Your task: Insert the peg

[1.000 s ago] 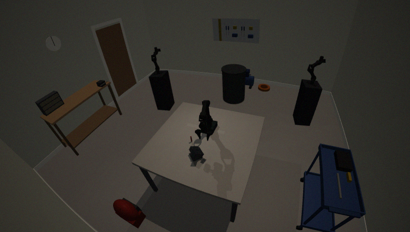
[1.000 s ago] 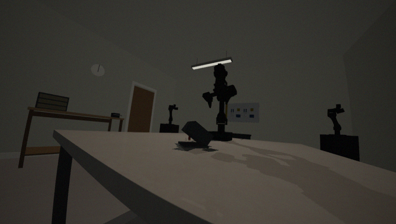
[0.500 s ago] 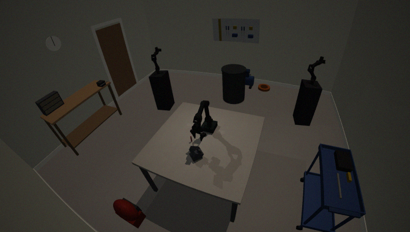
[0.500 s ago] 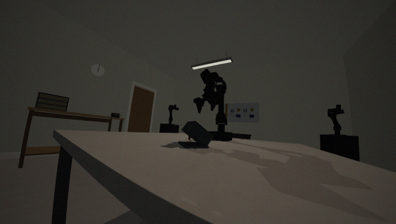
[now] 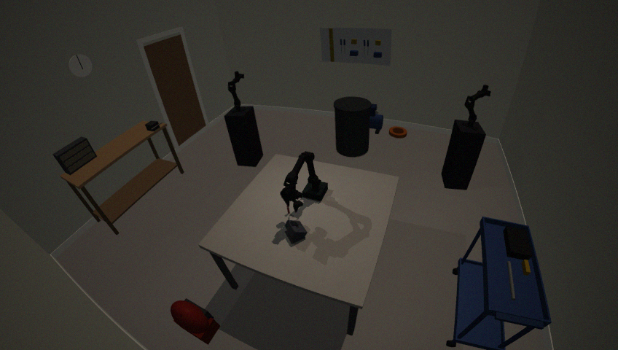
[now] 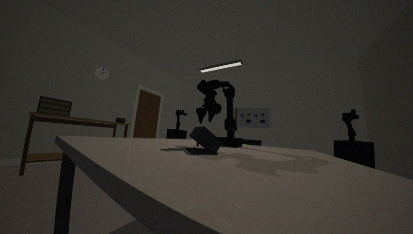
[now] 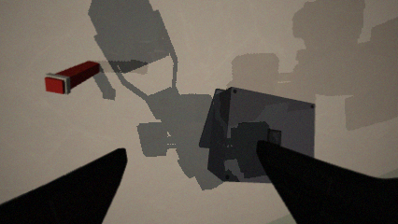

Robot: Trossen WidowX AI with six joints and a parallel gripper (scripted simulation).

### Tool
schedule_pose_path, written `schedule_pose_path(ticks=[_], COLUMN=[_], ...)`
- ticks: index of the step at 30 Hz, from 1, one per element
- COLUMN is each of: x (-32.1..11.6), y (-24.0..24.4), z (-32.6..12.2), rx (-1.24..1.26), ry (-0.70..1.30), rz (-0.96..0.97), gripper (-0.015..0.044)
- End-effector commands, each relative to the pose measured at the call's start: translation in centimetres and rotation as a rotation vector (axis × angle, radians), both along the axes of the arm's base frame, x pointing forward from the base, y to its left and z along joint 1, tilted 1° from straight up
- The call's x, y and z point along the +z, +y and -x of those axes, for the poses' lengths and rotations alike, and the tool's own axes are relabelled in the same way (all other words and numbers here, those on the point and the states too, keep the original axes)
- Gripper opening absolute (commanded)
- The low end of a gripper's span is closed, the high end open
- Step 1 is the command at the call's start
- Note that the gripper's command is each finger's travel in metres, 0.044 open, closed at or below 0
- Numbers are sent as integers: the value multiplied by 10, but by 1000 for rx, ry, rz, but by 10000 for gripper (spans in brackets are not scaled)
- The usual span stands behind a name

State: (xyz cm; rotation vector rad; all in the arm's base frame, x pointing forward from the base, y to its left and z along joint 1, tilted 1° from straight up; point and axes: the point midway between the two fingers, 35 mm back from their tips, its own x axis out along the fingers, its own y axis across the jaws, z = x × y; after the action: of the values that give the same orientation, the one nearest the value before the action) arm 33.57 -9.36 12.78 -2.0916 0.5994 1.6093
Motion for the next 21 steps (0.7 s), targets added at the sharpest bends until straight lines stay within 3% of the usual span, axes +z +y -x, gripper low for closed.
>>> schedule_pose_path(ticks=[1, 21], x=[-11, -41], y=[-14, -72], z=[12, 73], rx=[-37, -252], ry=[42, 166], rz=[-14, -74], gripper=[440, 440])
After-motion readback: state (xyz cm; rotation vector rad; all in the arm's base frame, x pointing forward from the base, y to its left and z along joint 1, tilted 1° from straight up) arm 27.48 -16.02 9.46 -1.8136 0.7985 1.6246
